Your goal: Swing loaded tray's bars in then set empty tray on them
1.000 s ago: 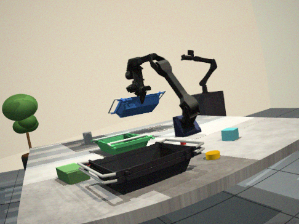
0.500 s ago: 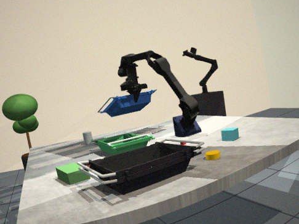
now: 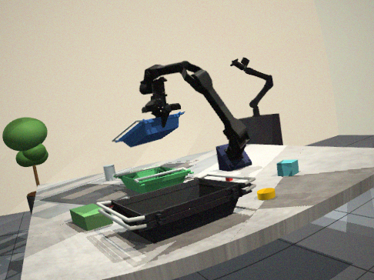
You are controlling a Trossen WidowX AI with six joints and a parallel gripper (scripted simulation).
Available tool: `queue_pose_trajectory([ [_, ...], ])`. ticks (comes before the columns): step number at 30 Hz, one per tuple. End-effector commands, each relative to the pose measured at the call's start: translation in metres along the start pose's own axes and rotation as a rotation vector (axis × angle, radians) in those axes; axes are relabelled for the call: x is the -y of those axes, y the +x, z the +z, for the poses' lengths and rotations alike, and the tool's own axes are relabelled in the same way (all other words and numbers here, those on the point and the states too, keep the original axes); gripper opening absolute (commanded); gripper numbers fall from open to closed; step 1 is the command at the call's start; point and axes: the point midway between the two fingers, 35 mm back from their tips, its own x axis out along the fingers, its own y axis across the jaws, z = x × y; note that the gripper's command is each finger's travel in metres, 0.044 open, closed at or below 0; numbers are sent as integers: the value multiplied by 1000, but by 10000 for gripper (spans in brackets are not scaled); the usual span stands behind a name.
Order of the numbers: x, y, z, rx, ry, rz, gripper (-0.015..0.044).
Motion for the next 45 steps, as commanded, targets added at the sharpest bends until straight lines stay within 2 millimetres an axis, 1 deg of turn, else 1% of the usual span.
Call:
queue_pose_trajectory([
  [1,-5,-9,17,6,-72,-29,0],
  [12,-22,-11,61,13,-257,-38,0],
  [23,-44,-11,102,22,-444,-43,0],
  [45,-100,-2,176,52,-821,-42,0],
])
